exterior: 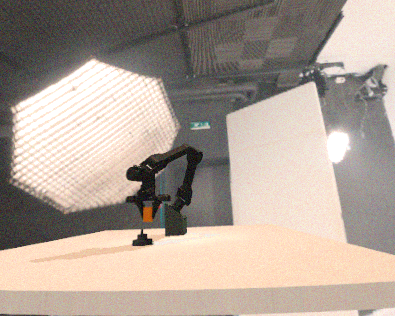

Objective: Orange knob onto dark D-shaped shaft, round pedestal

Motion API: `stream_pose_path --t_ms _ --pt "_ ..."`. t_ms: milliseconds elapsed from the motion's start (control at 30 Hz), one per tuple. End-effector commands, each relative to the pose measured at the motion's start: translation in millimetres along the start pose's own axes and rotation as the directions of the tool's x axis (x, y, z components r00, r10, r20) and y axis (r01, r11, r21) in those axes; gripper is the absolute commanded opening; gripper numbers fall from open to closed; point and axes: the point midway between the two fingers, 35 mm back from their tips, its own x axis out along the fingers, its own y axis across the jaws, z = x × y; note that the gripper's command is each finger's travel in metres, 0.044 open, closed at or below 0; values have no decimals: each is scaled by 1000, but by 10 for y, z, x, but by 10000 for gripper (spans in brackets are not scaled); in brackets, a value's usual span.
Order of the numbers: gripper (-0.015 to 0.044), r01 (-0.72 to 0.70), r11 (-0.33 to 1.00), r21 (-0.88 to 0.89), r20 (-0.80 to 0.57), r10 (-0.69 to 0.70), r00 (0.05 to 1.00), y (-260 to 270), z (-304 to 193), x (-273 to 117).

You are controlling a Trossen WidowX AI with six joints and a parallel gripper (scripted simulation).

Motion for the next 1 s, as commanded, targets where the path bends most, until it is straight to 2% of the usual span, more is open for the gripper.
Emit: stream_pose_path --t_ms 0,267,533,967 --pt "0 -4 1000 -1 0 4 1000 -161 -19 44" --pt "0 -9 1000 -3 1 9 1000 -270 -39 100" --pt "0 -10 1000 -3 1 10 1000 -266 -39 336" --pt "0 -10 1000 -11 1 10 1000 -273 -37 324"
